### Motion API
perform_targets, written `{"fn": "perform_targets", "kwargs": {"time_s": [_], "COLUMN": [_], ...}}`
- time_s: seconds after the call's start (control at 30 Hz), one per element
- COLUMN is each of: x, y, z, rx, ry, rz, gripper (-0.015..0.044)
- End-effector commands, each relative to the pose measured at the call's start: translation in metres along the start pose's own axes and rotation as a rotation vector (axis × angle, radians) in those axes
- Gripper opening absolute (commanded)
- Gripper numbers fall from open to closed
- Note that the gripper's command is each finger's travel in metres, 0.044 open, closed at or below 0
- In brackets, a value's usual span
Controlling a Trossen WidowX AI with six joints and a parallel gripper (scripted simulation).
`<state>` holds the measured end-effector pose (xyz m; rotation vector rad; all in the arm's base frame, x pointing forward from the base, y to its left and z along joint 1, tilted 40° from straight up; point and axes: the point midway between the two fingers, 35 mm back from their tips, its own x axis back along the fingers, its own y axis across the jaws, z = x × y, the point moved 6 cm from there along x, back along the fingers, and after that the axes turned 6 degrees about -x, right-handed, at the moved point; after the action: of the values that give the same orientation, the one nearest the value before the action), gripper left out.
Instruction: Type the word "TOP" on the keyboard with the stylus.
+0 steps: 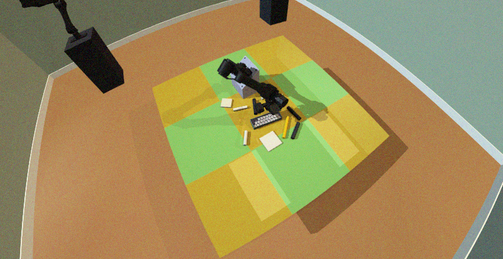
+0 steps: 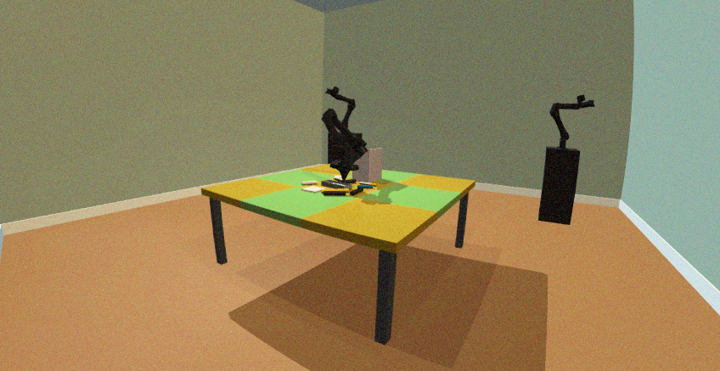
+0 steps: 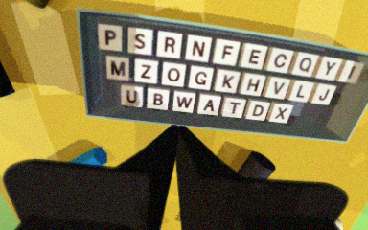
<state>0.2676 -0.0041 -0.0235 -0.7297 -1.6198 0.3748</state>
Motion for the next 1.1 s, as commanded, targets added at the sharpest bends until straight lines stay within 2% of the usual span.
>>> {"fn": "perform_targets", "kwargs": {"time_s": [0.0, 0.07, 0.2, 0.53, 0.67, 0.8, 1.07], "x": [0.000, 0.009, 0.058, 0.058, 0.058, 0.058, 0.058], "y": [0.002, 0.002, 0.002, 0.004, 0.004, 0.004, 0.004], "z": [0.001, 0.000, 0.000, -0.004, -0.004, -0.004, -0.004], "rx": [-0.003, -0.003, -0.003, -0.002, 0.000, 0.000, 0.000], "ry": [0.003, 0.003, 0.004, -0.004, -0.006, -0.006, -0.006], "rz": [-0.001, -0.002, -0.004, -0.003, -0.002, -0.002, -0.002], "gripper": [0.0000, 0.0000, 0.0000, 0.0000, 0.0105, 0.0000, 0.0000]}}
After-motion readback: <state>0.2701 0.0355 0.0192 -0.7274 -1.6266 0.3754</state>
